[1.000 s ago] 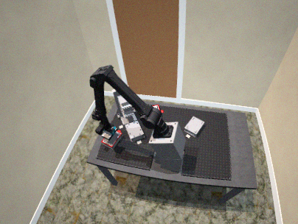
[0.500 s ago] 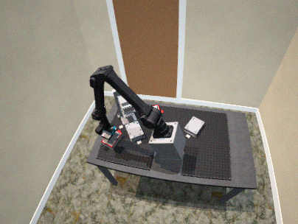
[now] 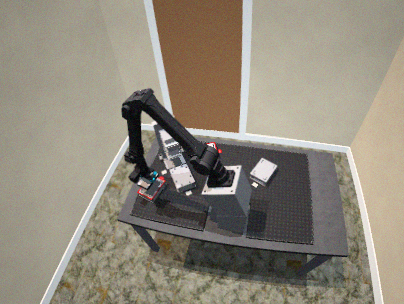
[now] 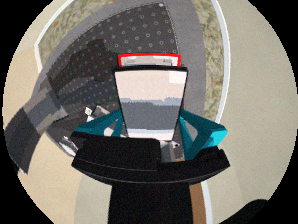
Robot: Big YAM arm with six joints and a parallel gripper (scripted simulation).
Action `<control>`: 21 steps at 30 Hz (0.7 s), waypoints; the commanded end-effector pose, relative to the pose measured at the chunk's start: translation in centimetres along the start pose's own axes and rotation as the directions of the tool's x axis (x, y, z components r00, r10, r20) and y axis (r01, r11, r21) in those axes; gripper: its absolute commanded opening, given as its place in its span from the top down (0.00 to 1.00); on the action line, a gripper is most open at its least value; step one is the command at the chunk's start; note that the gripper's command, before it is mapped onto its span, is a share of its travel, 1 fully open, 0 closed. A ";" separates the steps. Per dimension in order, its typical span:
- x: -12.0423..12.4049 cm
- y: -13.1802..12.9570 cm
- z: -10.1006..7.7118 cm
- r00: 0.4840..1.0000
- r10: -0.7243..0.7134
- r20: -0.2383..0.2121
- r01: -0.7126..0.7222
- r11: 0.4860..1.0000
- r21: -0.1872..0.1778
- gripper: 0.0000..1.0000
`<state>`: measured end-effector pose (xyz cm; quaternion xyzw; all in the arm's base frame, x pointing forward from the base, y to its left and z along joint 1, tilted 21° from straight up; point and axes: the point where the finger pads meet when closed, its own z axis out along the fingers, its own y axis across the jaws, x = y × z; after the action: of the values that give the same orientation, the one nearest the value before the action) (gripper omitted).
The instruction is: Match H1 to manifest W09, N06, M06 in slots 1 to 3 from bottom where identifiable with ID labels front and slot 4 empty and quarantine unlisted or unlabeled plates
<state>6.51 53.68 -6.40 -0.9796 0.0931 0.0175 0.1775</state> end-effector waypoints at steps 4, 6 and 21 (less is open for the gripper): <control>-0.3 -1.2 -1.5 1.000 0.001 0.004 -0.001 0.999 0.045 0.14; -0.3 -1.2 -1.5 1.000 0.001 0.004 -0.001 0.999 0.045 0.14; -0.2 -0.9 -0.9 1.000 0.001 0.004 -0.002 0.999 0.037 0.14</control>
<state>6.49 53.51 -6.51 -0.9795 0.0931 0.0175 0.1777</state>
